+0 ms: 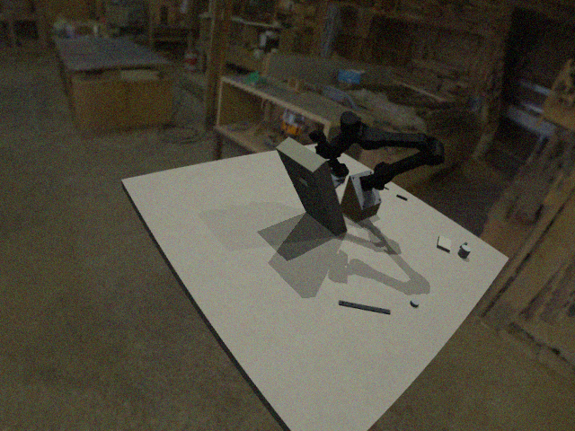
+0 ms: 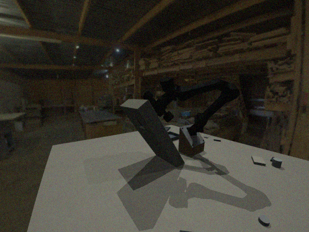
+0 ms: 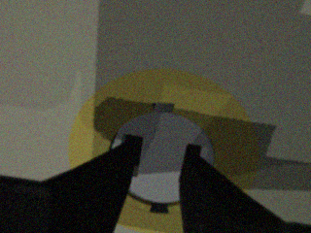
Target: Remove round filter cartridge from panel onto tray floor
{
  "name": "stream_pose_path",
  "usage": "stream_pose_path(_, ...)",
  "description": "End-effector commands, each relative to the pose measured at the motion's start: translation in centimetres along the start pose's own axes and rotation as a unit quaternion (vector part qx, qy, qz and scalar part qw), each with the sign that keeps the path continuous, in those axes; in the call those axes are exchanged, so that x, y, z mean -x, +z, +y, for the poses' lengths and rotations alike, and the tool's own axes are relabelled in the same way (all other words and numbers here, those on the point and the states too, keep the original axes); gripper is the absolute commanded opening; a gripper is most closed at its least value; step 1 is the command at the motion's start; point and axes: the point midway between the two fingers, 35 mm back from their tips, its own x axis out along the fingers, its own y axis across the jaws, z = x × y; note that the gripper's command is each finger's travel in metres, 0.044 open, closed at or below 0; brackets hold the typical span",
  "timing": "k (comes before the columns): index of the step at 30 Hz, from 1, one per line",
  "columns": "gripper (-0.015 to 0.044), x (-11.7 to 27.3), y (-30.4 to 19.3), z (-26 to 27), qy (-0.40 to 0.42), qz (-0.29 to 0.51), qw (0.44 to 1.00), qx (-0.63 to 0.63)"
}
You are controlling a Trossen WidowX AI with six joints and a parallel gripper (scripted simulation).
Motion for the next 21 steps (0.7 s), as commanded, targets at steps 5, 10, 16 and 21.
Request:
stream_pose_path(5,0.0104,-1.17,0.01,-0.10,-0.003,-0.006,1.000,0.004)
stream_pose_path(10,0.0104,-1.29,0.01,-0.10,-0.003,-0.006,1.000,0.004)
stream_pose_path(16,0.0104,-1.45,0.01,-0.10,-0.003,-0.006,1.000,0.004)
stream_pose_path(21,0.0104,-1.54,0.01,-0.11,-0.003,-0.006,1.000,0.004)
